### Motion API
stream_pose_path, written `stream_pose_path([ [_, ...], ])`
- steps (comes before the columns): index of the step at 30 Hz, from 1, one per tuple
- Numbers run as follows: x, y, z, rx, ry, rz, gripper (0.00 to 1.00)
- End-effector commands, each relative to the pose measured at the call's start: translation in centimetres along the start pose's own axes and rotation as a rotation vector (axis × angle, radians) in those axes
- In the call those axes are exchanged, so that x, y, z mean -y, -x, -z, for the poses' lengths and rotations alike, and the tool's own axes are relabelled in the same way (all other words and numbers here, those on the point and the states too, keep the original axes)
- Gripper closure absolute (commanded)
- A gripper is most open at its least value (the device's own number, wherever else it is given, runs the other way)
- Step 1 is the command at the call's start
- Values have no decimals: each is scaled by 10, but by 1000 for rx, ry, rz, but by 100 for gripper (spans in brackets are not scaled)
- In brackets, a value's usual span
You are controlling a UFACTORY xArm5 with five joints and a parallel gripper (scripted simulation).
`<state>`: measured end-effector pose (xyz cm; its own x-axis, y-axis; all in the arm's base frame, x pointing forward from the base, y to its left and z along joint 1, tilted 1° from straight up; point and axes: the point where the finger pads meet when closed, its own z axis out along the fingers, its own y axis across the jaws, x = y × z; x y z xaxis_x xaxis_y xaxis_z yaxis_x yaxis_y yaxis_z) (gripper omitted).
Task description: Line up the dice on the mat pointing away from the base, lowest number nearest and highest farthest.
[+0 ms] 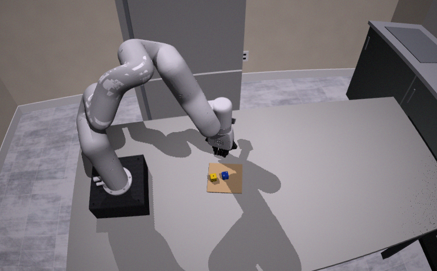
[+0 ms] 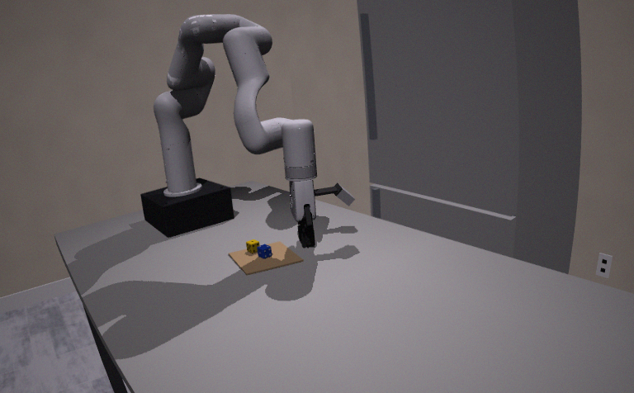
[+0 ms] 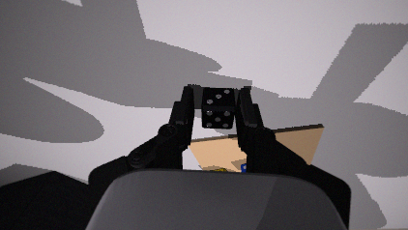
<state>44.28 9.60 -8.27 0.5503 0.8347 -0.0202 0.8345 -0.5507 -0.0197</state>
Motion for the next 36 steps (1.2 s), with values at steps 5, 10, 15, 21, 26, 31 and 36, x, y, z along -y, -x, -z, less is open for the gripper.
stream_pose_path([
  [5, -1, -1, 1, -3, 2, 0, 58],
  [10, -1, -1, 1, -3, 2, 0, 58],
  [15, -1, -1, 1, -3, 2, 0, 58],
  [21, -1, -1, 1, -3, 2, 0, 79],
  [26, -1, -1, 1, -3, 2, 0, 79],
  [31, -1, -1, 1, -3, 2, 0, 79],
  [36, -1, -1, 1, -3, 2, 0, 79],
])
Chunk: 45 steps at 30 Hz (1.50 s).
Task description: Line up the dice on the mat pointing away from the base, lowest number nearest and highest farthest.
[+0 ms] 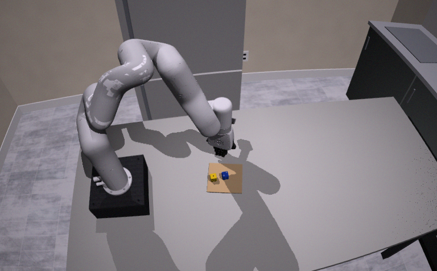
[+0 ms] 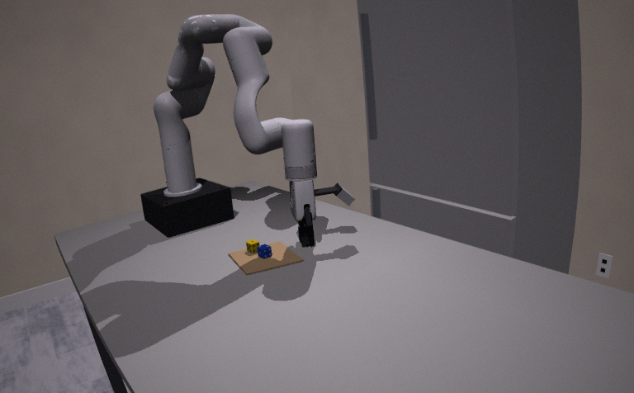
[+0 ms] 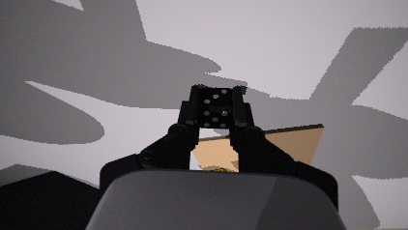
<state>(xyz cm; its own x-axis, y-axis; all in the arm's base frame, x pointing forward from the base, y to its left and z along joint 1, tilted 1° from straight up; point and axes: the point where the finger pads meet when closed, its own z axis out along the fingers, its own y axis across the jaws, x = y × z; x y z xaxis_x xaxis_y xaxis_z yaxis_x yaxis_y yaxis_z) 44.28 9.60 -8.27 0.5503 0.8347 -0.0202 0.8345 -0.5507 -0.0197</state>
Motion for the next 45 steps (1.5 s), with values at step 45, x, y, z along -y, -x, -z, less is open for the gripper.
stream_pose_path([
  [45, 0, -1, 101, -3, 3, 0, 79],
])
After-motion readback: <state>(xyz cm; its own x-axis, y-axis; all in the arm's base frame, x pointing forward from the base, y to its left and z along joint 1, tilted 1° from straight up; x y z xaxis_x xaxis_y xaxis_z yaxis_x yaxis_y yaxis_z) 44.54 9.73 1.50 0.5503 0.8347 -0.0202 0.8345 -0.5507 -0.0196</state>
